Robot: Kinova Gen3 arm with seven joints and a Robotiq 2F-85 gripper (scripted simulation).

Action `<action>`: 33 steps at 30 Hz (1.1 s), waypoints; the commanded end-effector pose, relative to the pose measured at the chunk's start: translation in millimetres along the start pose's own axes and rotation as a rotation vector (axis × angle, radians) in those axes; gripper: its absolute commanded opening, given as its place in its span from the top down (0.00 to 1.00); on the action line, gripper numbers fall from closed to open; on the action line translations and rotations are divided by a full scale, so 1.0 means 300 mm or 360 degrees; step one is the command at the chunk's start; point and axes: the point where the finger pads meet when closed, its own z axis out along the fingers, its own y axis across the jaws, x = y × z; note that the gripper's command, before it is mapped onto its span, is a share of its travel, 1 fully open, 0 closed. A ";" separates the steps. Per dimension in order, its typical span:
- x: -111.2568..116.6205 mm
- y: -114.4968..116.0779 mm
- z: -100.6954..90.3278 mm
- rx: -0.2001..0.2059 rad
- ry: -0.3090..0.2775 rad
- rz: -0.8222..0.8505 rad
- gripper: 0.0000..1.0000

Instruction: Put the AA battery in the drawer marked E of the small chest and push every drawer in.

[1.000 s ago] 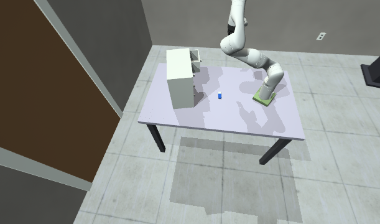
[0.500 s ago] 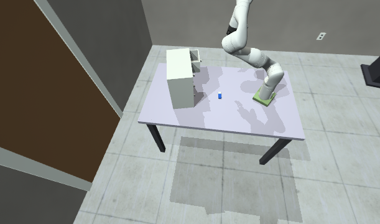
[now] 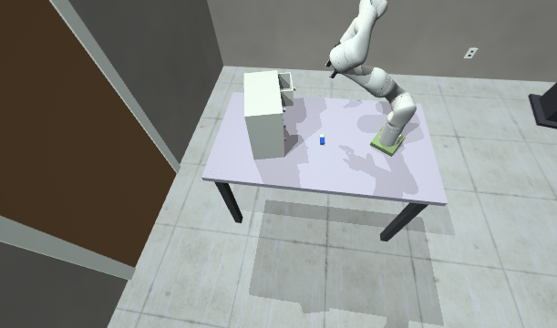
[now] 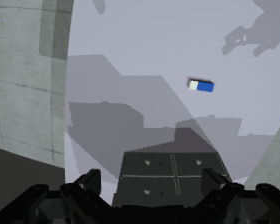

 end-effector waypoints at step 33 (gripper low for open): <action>-0.030 0.003 0.174 0.0004 -0.0867 0.0033 0.00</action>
